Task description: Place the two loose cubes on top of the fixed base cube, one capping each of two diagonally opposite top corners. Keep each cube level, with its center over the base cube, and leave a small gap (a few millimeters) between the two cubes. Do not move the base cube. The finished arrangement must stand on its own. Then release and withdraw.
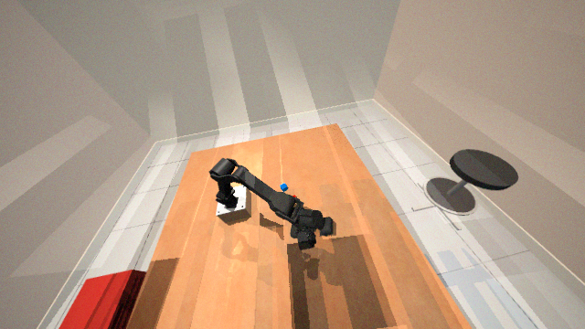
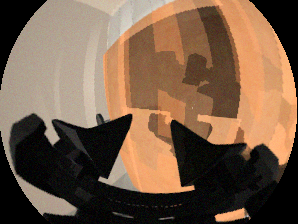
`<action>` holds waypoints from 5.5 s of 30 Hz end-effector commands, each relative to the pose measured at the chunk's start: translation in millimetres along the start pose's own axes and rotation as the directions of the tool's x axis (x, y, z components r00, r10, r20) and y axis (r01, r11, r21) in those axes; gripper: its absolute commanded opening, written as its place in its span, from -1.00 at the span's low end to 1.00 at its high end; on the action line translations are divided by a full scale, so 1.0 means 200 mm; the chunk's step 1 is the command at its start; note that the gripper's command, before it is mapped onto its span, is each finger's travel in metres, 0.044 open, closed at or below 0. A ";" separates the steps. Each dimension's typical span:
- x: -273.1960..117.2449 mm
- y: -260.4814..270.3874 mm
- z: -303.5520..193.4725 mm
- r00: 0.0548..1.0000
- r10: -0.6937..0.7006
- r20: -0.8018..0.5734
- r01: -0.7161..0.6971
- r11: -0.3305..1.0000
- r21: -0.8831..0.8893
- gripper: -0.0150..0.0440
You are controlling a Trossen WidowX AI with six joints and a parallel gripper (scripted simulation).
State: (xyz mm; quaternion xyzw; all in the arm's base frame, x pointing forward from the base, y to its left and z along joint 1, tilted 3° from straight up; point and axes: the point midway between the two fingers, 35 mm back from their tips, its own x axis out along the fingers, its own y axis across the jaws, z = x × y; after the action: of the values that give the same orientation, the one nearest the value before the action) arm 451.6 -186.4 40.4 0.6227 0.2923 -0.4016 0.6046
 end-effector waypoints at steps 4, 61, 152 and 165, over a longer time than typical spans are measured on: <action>-0.10 -0.15 -0.46 0.977 -0.193 -0.094 0.181 0.976 -0.121 0.41; -0.07 -0.84 -1.13 0.839 -0.537 -0.087 0.458 0.784 -0.419 0.41; -0.48 -0.91 -1.49 0.836 -0.540 -0.094 -0.065 0.073 -0.995 -0.14; -0.48 -0.91 -1.49 0.836 -0.540 -0.094 -0.068 0.068 -0.995 -0.14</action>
State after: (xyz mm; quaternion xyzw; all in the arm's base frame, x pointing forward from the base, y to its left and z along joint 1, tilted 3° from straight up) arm 294.0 136.3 12.6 0.0767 0.7121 -0.0486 0.6962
